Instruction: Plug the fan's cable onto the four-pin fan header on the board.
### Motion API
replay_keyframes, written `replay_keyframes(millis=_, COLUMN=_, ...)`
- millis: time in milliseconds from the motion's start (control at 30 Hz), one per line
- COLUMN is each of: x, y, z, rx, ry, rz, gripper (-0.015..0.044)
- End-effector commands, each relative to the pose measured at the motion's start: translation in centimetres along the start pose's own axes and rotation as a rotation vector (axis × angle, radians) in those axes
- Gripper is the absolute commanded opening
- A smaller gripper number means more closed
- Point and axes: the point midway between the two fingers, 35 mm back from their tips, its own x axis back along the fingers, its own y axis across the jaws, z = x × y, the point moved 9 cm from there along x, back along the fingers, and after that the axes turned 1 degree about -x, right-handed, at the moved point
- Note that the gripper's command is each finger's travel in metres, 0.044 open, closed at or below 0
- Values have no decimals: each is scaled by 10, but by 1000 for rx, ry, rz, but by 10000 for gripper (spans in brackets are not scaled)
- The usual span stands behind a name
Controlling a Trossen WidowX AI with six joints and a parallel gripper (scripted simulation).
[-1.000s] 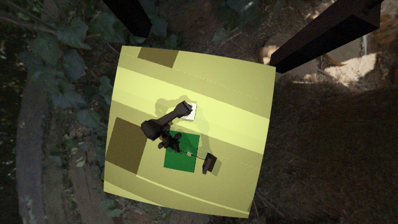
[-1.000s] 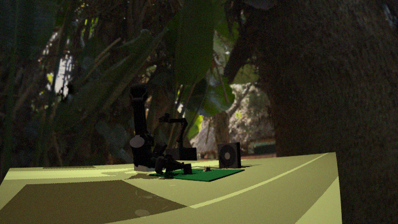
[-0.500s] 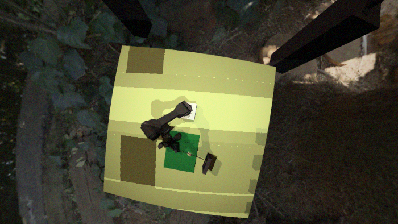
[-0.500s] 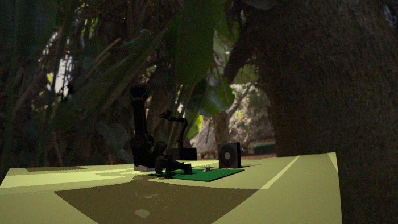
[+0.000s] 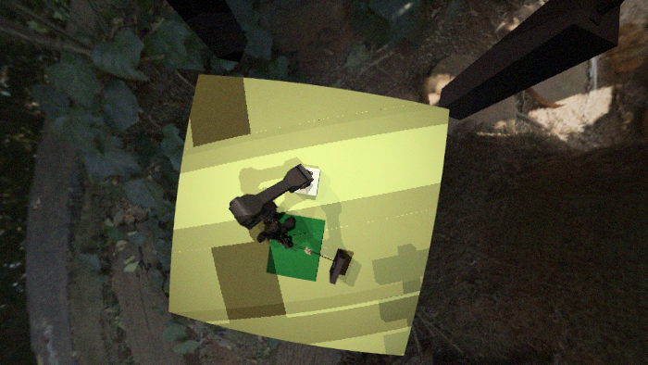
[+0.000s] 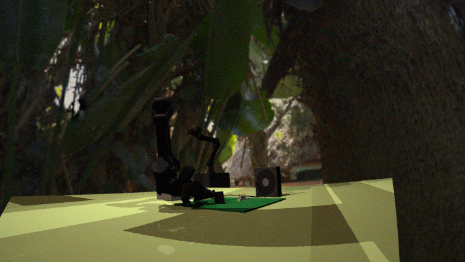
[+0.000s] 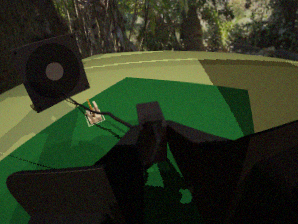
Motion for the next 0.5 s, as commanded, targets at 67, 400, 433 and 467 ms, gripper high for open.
replay_keyframes(millis=67, x=0, y=0, z=0, rx=0, ry=0, rz=0, gripper=140)
replay_keyframes(millis=400, x=0, y=0, z=0, rx=0, ry=0, rz=0, gripper=140)
replay_keyframes(millis=433, x=0, y=0, z=0, rx=0, ry=0, rz=0, gripper=140)
replay_keyframes(millis=467, x=0, y=0, z=0, rx=0, ry=0, rz=0, gripper=140)
